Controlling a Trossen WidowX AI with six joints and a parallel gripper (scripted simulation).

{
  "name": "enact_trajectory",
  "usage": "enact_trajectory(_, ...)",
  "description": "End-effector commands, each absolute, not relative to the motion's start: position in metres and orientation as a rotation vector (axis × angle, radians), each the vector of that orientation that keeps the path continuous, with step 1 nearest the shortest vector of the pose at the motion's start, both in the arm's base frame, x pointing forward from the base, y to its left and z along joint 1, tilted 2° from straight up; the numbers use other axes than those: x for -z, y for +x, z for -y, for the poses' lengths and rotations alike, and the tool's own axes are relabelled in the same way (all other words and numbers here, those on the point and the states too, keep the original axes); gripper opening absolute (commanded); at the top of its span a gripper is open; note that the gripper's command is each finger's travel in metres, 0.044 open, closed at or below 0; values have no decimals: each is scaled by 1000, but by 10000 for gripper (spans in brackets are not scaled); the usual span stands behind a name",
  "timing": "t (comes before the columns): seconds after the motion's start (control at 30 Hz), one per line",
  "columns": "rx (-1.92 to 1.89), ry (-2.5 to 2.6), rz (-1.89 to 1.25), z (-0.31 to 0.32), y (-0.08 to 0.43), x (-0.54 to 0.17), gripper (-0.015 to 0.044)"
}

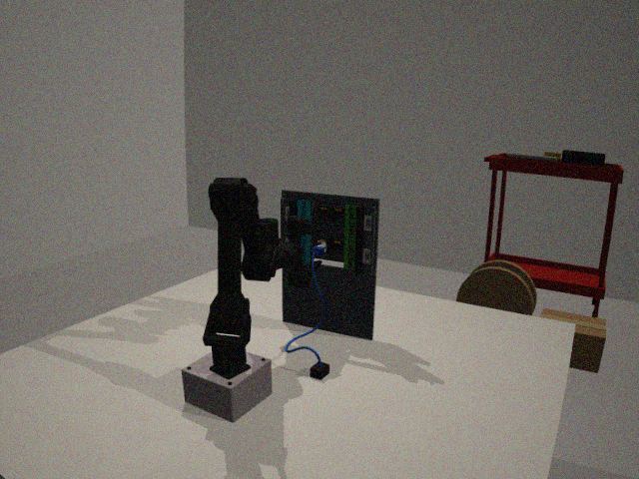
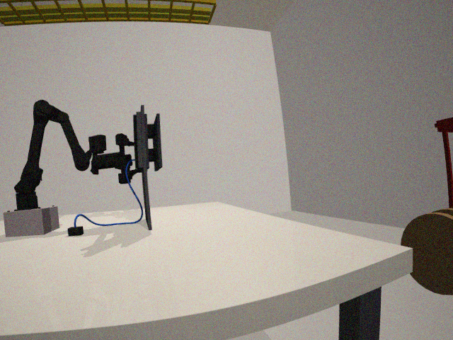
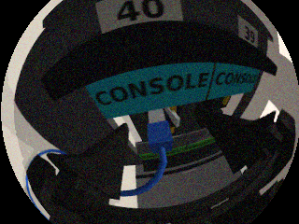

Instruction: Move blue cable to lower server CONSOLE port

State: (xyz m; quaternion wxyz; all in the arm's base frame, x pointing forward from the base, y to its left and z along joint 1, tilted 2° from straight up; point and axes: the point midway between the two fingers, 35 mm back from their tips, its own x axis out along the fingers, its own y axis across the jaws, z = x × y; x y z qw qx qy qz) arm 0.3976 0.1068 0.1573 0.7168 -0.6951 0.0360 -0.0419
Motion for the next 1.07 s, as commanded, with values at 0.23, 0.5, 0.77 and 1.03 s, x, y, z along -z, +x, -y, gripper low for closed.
enact_trajectory(0.23,86,-1543,-89,-106,390,-157,440)
enact_trajectory(0.5,86,-1543,-90,-106,385,-155,440)
enact_trajectory(0.77,86,-1543,-90,-106,380,-154,440)
enact_trajectory(1.03,86,-1543,-90,-106,375,-153,440)
